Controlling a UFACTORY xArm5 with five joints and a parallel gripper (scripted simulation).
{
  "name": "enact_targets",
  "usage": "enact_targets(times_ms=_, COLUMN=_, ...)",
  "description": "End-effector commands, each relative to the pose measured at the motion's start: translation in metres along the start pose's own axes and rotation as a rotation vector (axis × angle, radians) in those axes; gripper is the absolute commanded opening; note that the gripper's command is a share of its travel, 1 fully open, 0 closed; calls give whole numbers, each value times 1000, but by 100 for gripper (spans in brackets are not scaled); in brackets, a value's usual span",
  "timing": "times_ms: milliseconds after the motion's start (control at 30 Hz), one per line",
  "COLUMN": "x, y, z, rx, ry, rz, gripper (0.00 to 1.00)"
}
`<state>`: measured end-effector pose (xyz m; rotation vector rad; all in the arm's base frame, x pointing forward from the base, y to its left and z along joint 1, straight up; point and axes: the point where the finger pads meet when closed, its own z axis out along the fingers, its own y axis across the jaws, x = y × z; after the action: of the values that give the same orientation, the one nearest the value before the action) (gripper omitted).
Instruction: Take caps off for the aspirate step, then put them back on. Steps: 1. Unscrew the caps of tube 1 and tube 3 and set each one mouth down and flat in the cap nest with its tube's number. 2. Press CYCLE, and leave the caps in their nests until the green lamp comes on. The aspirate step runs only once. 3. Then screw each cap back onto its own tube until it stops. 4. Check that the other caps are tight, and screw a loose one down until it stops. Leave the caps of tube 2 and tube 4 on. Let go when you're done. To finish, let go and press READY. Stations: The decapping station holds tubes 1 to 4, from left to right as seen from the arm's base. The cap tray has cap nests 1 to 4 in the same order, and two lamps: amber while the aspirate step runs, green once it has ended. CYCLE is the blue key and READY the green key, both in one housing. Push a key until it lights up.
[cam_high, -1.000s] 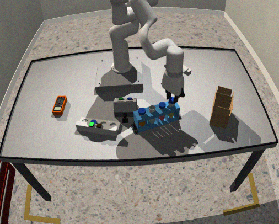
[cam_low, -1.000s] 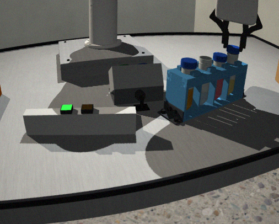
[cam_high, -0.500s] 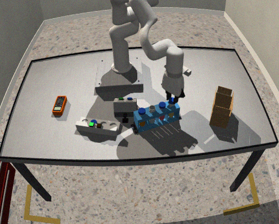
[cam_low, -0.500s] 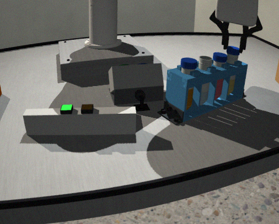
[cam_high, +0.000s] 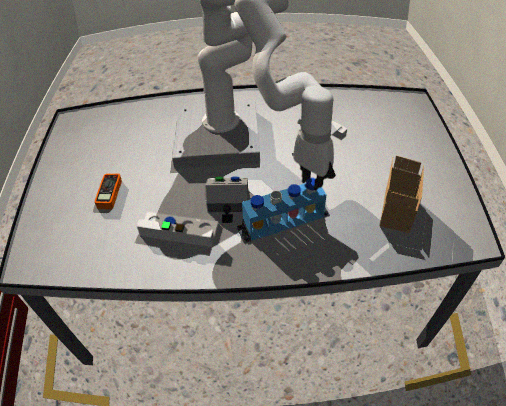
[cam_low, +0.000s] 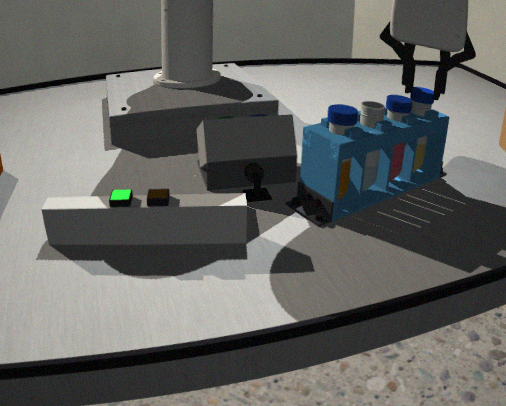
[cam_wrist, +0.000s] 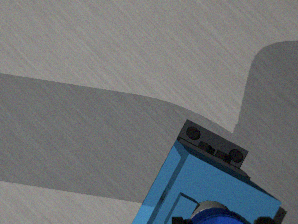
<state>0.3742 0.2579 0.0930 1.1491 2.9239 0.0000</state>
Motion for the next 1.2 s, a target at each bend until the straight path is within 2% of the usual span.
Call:
enact_targets(times_ms=0, x=0, y=2, z=0, rx=-5, ry=-1, rz=0, gripper=0)
enact_targets(times_ms=333, x=0, y=2, z=1, rx=-5, ry=-1, rz=0, gripper=0)
enact_targets(times_ms=367, x=0, y=2, z=1, rx=-5, ry=-1, rz=0, gripper=46)
enact_targets(times_ms=1033, x=0, y=2, z=1, rx=-5, ry=-1, rz=0, gripper=46)
enact_targets(times_ms=1167, x=0, y=2, z=3, rx=-5, ry=-1, rz=98, gripper=46)
